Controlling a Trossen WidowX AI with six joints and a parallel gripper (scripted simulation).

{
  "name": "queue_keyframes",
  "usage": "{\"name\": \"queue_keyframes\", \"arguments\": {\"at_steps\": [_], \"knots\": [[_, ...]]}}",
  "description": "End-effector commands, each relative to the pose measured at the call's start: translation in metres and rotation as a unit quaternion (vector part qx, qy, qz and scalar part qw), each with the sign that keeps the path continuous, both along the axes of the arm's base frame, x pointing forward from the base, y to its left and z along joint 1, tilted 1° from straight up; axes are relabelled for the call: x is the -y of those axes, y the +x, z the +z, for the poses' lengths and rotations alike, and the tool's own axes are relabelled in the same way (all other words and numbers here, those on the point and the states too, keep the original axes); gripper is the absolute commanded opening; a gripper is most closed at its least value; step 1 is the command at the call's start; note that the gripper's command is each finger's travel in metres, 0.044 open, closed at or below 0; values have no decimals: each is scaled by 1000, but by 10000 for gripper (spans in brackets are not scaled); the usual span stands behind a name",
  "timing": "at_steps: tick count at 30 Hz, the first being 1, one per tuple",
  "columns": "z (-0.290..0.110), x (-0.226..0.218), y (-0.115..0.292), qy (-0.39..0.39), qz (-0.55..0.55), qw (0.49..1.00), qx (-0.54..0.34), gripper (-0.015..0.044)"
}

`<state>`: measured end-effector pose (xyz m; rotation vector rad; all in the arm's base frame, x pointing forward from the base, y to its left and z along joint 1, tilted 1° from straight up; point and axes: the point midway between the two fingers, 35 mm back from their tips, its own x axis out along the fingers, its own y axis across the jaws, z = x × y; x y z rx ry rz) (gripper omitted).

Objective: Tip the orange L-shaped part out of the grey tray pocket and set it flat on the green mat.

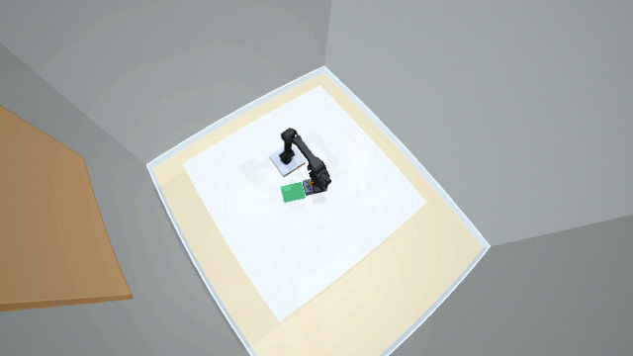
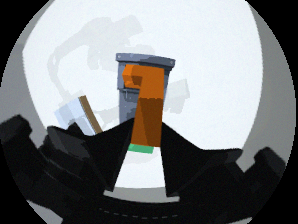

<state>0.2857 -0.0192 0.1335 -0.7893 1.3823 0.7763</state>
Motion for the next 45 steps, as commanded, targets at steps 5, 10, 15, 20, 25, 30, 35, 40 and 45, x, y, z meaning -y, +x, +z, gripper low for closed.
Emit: {"name": "queue_keyframes", "arguments": {"at_steps": [5,10,15,20,25,30,35,40,45], "knots": [[13,0,0,3,2,1000,1,0],[21,0,-1,3,2,1000,1,0],[25,0,-1,3,2,1000,1,0],[28,0,-1,3,2,1000,1,0],[28,7,-6,2,2,1000,1,0],[26,24,-18,2,2,1000,0,0],[24,41,-30,1,2,1000,0,0],[23,59,-43,0,2,1000,-1,0],[22,76,-56,-1,2,1000,-2,0]]}}
